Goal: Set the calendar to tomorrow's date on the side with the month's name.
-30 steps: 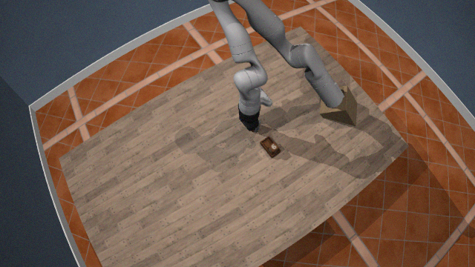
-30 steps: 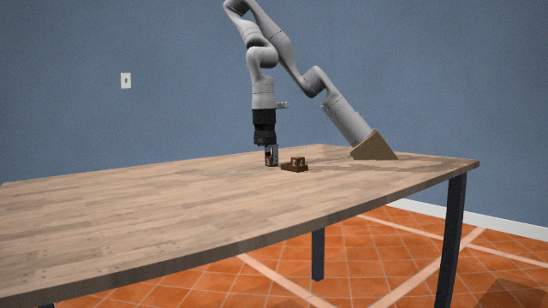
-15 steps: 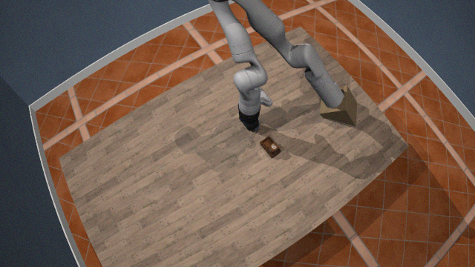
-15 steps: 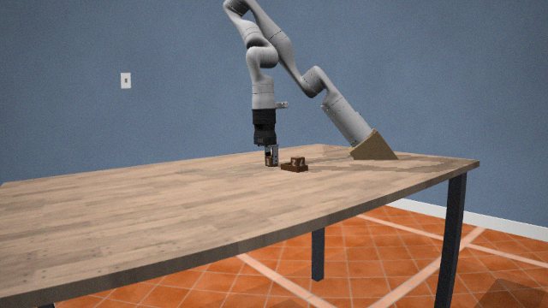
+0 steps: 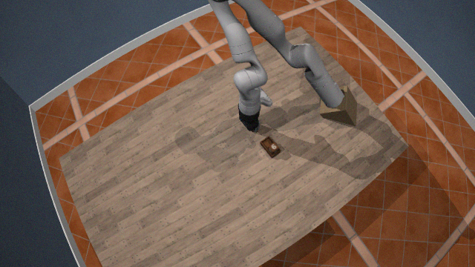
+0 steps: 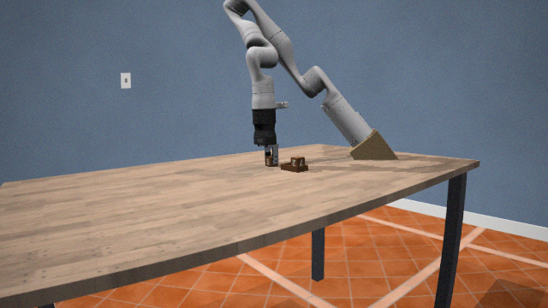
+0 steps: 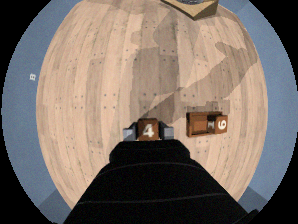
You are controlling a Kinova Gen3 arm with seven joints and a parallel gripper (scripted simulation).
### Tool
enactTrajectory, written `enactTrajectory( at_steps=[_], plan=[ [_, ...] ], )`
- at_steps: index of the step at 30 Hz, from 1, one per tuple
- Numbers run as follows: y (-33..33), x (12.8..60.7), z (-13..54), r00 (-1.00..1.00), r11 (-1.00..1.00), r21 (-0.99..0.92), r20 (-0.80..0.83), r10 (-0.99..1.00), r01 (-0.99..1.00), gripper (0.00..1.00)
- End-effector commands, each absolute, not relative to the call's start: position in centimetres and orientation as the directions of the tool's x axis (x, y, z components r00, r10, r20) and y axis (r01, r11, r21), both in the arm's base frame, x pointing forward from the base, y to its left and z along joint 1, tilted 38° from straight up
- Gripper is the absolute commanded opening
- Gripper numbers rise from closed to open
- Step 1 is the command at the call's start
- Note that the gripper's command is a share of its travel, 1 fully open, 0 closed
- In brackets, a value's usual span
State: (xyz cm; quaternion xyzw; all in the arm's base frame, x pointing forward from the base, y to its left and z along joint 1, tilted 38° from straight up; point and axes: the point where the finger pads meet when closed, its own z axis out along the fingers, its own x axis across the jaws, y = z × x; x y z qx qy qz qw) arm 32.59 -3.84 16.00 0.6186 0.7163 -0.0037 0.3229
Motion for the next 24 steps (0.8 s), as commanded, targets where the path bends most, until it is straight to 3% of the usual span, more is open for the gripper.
enactTrajectory(
  at_steps=[1,2,7,8,12,13,24],
  plan=[
    [-3.81,32.61,16.02,-0.026,0.235,0.395,-0.467,0.884,0.888,0.66],
    [-3.81,32.61,16.02,-0.026,0.235,0.395,-0.467,0.884,0.888,0.72],
    [-3.81,32.61,16.02,-0.026,0.235,0.395,-0.467,0.884,0.888,0.78],
    [-3.81,32.61,16.02,-0.026,0.235,0.395,-0.467,0.884,0.888,0.84],
    [-3.81,32.61,16.02,-0.026,0.235,0.395,-0.467,0.884,0.888,0.84],
    [-3.81,32.61,16.02,-0.026,0.235,0.395,-0.467,0.884,0.888,0.90],
    [-3.80,32.60,16.04,-0.026,0.235,0.395,-0.467,0.884,0.888,0.90]
  ],
)
